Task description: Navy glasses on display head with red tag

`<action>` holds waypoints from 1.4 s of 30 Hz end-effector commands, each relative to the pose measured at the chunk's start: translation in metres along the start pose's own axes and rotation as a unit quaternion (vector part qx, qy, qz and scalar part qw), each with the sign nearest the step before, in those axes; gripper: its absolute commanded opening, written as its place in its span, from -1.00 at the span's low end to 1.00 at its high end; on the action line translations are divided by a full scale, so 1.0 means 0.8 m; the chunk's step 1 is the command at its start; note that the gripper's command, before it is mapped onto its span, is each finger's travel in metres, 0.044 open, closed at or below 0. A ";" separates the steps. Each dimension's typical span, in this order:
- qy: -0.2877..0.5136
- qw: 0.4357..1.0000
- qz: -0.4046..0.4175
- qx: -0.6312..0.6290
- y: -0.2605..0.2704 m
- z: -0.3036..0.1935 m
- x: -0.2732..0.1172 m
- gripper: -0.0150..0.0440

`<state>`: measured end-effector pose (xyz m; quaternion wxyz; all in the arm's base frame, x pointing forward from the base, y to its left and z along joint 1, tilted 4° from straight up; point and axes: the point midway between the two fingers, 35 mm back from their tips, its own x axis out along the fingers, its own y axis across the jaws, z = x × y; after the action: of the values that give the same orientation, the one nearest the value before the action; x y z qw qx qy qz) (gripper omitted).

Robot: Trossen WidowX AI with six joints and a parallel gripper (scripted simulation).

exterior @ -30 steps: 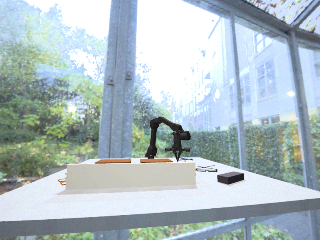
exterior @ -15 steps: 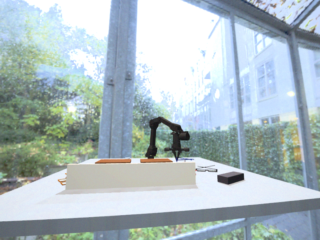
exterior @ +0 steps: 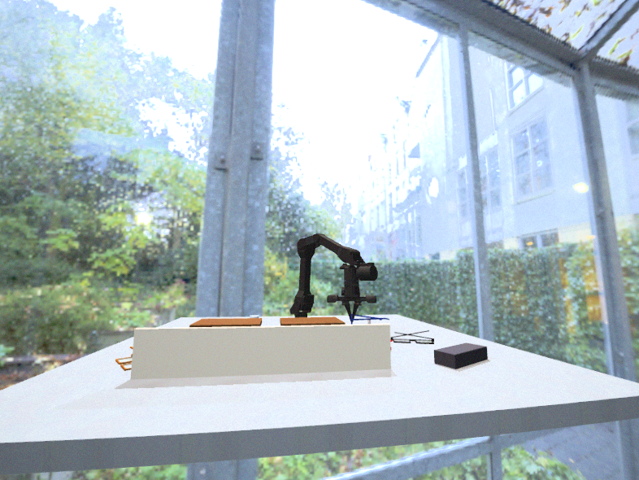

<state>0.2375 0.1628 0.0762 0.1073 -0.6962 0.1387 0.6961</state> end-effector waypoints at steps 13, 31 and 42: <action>-0.004 1.000 0.000 0.002 0.006 0.015 0.001 -0.49; -0.005 1.000 0.000 0.002 0.010 0.031 0.001 -0.49; -0.005 1.000 0.000 0.002 0.011 0.033 0.001 -0.49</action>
<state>0.2104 0.1635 0.0760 0.1071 -0.6952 0.1397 0.6970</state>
